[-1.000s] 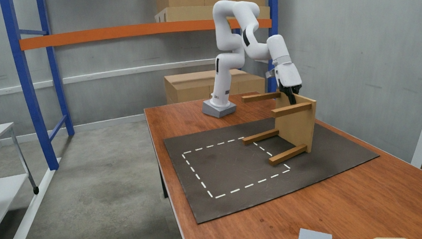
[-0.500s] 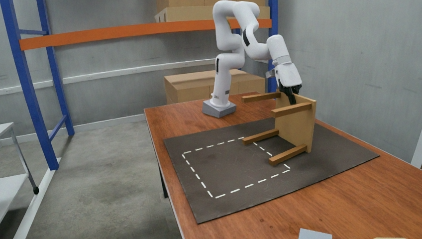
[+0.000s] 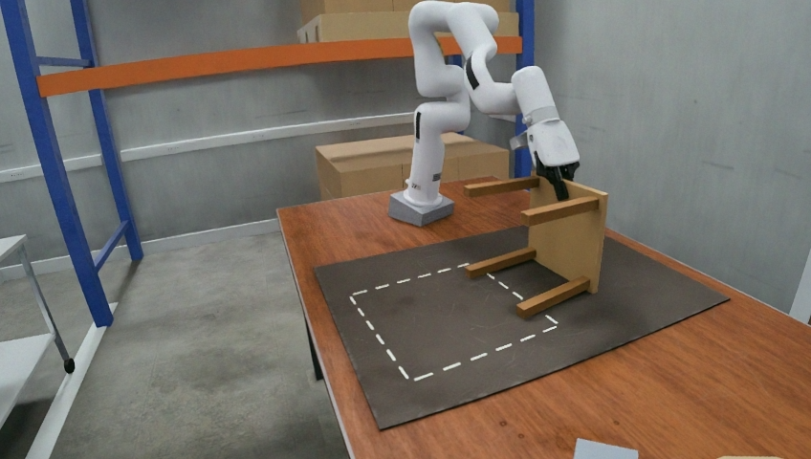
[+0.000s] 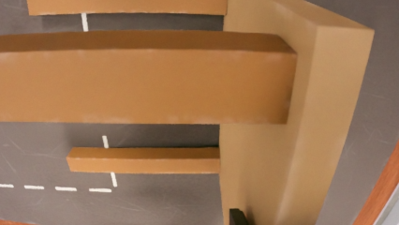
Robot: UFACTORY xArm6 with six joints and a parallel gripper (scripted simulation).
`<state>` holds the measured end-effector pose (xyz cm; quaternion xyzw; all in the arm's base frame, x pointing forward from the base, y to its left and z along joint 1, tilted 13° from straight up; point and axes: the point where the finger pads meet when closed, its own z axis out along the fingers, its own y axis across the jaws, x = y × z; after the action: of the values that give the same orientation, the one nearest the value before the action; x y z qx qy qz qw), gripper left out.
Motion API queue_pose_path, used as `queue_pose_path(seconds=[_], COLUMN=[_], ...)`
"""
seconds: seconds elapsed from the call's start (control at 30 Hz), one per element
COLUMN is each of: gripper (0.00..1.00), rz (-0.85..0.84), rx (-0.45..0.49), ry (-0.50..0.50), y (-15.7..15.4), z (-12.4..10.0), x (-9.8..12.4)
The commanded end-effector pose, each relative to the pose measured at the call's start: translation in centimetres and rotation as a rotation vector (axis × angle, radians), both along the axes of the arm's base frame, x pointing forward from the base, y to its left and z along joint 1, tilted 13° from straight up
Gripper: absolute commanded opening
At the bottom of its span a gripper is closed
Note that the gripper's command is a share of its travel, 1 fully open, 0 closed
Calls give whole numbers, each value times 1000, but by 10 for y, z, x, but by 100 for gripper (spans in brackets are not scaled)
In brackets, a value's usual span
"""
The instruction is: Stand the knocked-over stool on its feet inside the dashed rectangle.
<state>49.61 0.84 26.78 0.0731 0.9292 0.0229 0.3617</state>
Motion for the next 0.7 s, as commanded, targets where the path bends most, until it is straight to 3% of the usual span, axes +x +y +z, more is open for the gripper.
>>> queue_pose_path(seconds=[0.0,0.67], gripper=[21,21], rz=[1,11], rx=[5,49], ry=[-5,-11], y=[-1,-11], z=[3,11], x=[0,-3])
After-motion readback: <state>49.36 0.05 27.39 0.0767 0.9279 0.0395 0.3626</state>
